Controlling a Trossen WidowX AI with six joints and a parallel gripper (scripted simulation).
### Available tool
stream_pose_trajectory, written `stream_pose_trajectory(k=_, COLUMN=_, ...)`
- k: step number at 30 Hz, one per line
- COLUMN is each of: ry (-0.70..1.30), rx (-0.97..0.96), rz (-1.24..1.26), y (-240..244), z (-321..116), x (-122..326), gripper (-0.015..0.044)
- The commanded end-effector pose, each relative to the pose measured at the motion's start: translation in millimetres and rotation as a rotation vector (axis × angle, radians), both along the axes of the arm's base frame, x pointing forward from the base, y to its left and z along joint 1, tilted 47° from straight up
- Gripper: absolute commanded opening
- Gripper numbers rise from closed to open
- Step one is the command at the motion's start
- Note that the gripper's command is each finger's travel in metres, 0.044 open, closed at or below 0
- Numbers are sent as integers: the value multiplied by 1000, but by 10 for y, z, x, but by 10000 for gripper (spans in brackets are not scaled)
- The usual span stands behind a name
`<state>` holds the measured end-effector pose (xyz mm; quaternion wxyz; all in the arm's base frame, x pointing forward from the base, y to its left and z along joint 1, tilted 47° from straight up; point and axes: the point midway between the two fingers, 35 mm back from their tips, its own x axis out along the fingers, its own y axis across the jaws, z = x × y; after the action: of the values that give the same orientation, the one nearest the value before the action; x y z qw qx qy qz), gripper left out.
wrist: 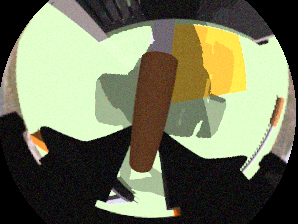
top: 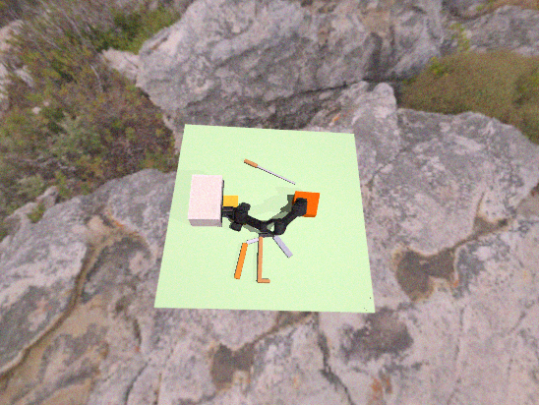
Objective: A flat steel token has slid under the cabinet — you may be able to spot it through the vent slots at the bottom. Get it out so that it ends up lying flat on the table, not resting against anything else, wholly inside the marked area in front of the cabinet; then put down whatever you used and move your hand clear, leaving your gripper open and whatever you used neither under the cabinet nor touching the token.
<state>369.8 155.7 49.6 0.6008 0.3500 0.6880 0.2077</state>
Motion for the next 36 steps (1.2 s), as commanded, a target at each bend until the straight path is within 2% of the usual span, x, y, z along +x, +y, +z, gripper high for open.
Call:
stream_pose_trajectory(k=1, ry=-6, rx=3, rz=3, y=-2, z=1, x=59, gripper=0)
stream_pose_trajectory(k=36, ry=-7, rx=2, rz=3, y=-166, z=-207, x=120, gripper=0)
